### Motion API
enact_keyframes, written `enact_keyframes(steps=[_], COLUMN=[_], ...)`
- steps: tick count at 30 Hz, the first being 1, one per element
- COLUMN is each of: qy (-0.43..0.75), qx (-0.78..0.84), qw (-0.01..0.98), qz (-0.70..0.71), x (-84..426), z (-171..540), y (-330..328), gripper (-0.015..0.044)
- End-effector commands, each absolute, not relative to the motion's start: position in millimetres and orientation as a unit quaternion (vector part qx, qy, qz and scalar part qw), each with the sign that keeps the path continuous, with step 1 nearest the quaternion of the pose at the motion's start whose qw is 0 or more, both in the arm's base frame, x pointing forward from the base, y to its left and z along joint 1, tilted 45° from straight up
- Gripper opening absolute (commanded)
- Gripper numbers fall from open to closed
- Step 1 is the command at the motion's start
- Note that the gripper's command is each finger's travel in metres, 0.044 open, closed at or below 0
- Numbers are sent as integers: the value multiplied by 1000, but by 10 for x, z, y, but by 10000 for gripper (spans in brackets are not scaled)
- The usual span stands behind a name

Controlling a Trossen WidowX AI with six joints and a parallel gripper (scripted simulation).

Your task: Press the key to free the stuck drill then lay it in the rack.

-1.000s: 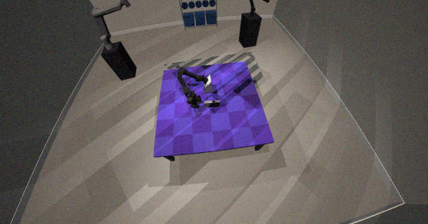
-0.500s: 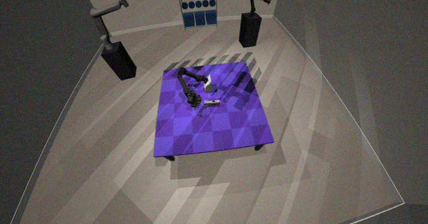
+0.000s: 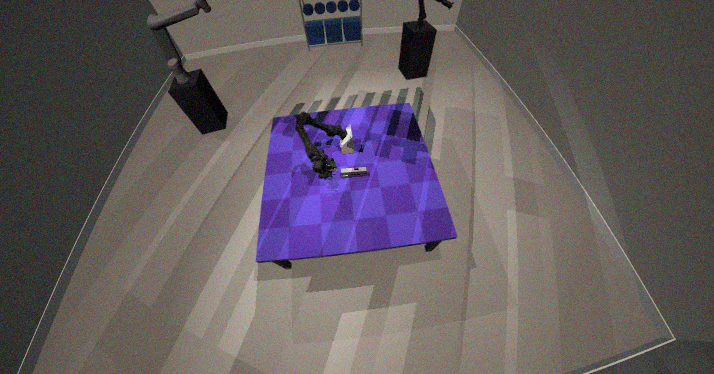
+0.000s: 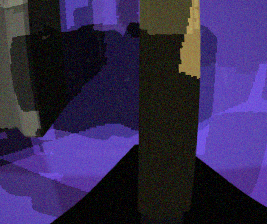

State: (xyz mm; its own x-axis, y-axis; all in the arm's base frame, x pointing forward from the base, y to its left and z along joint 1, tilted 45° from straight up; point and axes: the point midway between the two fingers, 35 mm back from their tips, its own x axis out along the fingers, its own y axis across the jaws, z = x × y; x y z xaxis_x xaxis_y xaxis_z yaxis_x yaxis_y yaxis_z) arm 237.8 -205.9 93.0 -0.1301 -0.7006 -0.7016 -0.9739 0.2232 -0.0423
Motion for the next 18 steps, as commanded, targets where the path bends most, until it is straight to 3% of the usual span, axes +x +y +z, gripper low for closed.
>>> enact_keyframes(steps=[1, 18], qy=[718, 718], qx=[-584, -584], qw=[309, 309], qz=[219, 219], x=[2391, 2411], z=[953, 997], y=[-2039, -1985], gripper=[0, 0])
